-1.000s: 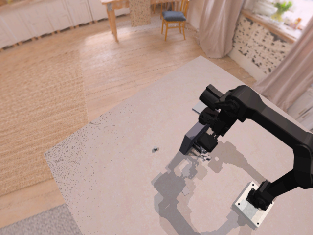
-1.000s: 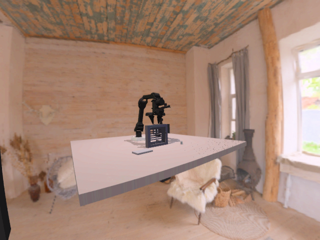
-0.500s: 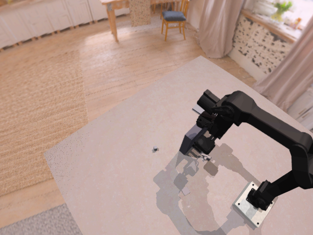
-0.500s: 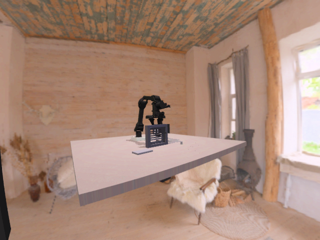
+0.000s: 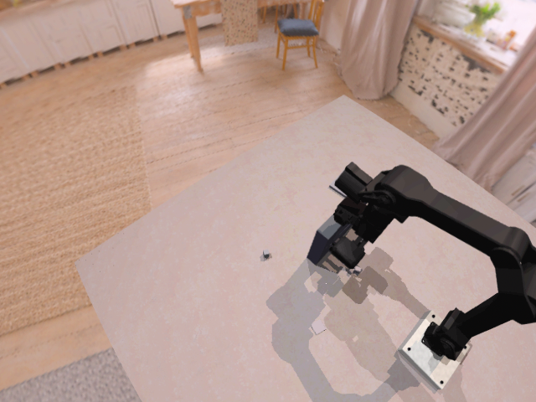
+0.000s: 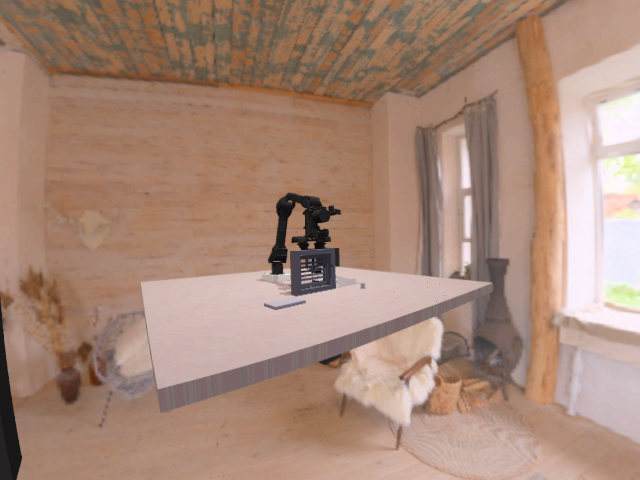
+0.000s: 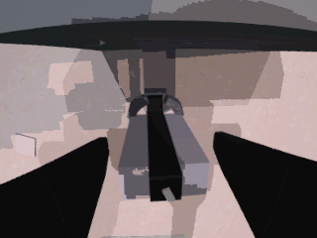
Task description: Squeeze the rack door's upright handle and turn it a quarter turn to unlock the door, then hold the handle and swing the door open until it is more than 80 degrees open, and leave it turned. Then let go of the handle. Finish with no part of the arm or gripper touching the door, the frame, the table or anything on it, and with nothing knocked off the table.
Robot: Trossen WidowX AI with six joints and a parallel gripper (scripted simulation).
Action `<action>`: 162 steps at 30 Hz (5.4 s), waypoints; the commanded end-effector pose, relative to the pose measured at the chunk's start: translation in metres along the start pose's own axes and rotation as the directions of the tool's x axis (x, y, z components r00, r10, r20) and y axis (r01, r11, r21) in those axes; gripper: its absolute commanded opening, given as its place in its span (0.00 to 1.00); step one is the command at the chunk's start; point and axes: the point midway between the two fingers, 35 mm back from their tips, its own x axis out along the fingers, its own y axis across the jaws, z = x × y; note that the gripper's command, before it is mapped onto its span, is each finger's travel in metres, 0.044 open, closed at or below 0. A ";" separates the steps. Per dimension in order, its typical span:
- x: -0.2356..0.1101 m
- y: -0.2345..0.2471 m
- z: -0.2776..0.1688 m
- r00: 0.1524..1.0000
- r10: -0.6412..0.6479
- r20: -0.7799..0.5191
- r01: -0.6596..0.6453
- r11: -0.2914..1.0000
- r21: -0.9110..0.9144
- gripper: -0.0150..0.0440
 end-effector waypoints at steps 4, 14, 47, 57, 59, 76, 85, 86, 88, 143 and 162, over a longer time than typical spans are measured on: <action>0.014 0.001 -0.003 1.000 0.006 -0.008 -0.006 1.000 0.005 0.75; 0.016 0.001 -0.004 1.000 0.006 -0.008 -0.006 1.000 0.005 0.44; 0.016 0.001 -0.004 1.000 0.005 -0.008 -0.009 0.726 -0.688 0.29; 0.016 0.001 -0.004 1.000 0.005 -0.008 -0.009 0.314 -0.949 0.29; 0.016 0.001 -0.004 1.000 0.005 -0.008 -0.009 0.219 -0.976 0.29; 0.016 0.001 -0.004 1.000 0.006 -0.008 -0.006 -0.338 -0.941 0.29; 0.016 0.001 -0.004 1.000 0.006 -0.008 -0.006 -0.338 -0.941 0.47; 0.016 0.001 -0.004 1.000 0.006 -0.008 -0.006 -0.338 -0.941 0.51; 0.016 0.001 -0.004 1.000 0.006 -0.008 -0.006 -0.338 -0.941 0.60; 0.016 0.001 -0.004 1.000 0.006 -0.008 -0.001 0.859 0.511 0.75; 0.016 0.001 -0.004 1.000 0.006 -0.008 0.008 0.093 0.996 0.75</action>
